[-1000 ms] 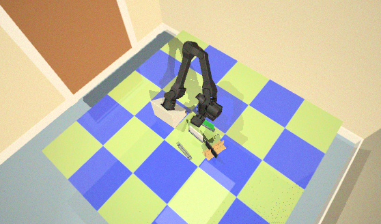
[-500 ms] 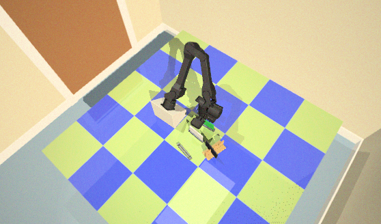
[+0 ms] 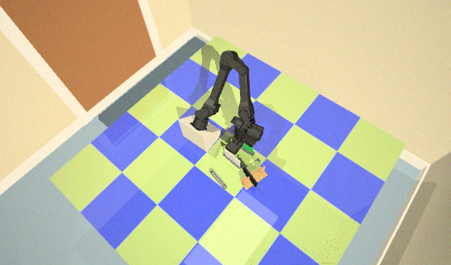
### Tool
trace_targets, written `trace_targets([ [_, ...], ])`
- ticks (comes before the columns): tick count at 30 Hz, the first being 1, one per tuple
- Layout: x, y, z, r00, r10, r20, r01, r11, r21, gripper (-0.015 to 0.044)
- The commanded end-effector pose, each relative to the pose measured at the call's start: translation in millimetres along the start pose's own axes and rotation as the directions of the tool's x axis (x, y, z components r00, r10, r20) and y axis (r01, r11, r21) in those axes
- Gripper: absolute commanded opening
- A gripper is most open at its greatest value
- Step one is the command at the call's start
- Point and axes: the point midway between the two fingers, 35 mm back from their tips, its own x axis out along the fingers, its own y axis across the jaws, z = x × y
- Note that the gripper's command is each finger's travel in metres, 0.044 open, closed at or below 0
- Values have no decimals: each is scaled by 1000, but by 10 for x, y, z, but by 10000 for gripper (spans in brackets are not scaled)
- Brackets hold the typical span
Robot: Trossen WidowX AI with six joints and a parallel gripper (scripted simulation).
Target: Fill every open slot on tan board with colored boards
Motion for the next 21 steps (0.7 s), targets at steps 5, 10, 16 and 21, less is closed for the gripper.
trace_targets([
  [5, 30, -4, -19, 1000, 4, -10, -4, 1000, 10, 0],
  [10, 30, -4, -19, 1000, 4, -10, -4, 1000, 10, 0],
  [16, -27, -5, -17, 1000, 3, -10, -3, 1000, 10, 0],
  [21, -142, -6, -16, 1000, 3, -10, -3, 1000, 10, 0],
])
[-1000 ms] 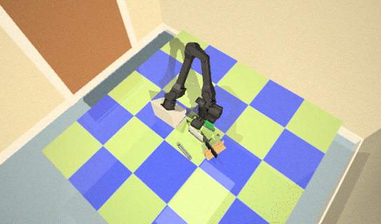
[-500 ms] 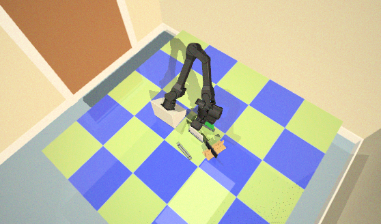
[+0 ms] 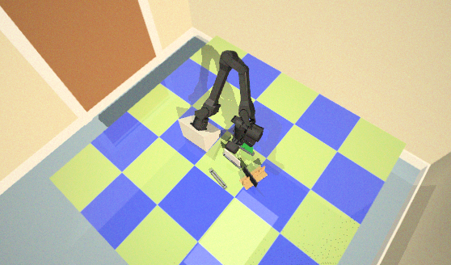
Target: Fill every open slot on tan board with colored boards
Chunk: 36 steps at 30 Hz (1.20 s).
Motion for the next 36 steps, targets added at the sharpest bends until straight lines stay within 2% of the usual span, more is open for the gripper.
trace_targets([
  [1, -99, 4, 1, 1000, -1, 5, 1, 1000, -5, 0],
  [36, -907, 0, 2, 1000, -5, 4, 5, 1000, -3, 0],
])
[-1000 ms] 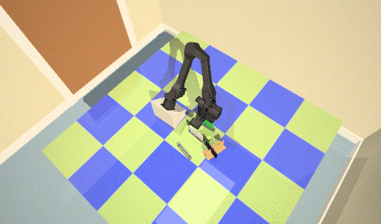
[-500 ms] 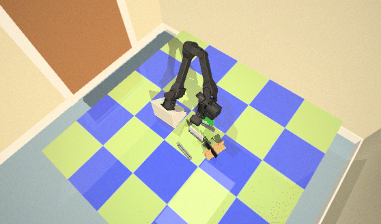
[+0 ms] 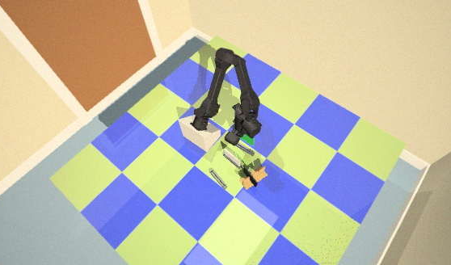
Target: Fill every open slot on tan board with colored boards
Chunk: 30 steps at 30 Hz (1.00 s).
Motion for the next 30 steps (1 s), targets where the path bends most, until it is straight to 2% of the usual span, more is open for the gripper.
trace_targets([
  [1, -48, -4, 13, 1000, -5, 2, 5, 1000, -4, 0],
  [30, -141, -268, 687, 1000, -7, 5, 6, 987, 161, 0],
])
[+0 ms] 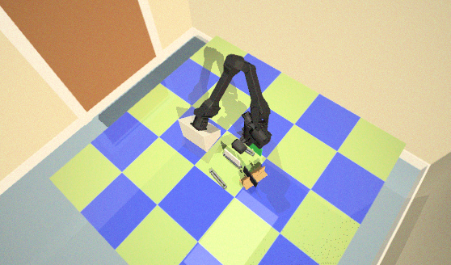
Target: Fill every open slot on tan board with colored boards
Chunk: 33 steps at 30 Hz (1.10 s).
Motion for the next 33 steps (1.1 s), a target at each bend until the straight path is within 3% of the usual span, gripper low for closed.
trace_targets([
  [1, 11, -55, 99, 1000, -3, -6, 3, 999, 33, 0],
  [33, 85, -398, 784, 1000, -4, -2, 5, 980, 201, 0],
])
